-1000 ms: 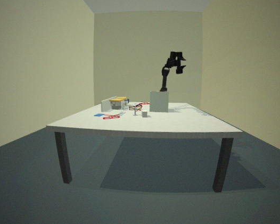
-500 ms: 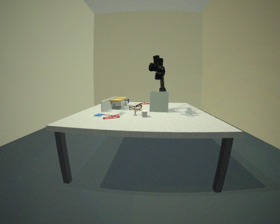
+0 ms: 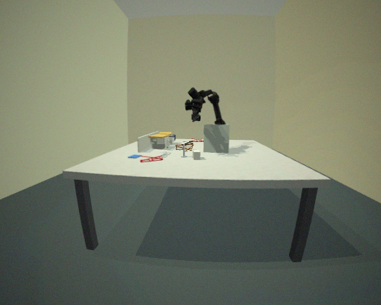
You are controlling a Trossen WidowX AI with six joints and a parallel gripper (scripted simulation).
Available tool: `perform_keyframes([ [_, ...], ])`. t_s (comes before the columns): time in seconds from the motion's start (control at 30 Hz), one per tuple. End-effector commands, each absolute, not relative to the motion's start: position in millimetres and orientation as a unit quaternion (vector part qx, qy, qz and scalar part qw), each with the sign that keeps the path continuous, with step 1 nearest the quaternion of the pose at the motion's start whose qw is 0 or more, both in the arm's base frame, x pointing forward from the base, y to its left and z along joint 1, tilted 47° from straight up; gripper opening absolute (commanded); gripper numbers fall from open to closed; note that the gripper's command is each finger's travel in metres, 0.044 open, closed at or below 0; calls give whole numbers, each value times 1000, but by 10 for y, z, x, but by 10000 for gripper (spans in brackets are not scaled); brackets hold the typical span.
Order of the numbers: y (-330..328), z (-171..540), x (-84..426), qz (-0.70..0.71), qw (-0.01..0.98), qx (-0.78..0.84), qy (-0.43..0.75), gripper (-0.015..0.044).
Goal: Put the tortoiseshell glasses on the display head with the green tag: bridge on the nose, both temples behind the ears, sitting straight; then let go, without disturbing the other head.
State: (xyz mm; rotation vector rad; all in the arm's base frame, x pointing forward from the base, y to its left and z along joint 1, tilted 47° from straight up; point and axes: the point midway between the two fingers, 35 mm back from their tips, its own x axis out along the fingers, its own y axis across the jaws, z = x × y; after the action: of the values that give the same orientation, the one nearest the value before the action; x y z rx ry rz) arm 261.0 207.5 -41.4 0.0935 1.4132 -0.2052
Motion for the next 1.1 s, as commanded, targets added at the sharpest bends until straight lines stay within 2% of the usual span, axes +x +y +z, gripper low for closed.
perform_keyframes([
  [0.0,1318,-447,2745,-150,738,-61,655,200],
  [0.17,495,-342,2761,-194,688,-172,678,200],
  [0.4,-487,-103,2544,-215,566,-303,736,200],
  [0.73,-551,-90,2551,-214,555,-311,741,200],
  [0.83,-551,-90,2551,-214,555,-311,741,121],
  [1.07,-551,-90,2551,-214,555,-311,741,120],
])
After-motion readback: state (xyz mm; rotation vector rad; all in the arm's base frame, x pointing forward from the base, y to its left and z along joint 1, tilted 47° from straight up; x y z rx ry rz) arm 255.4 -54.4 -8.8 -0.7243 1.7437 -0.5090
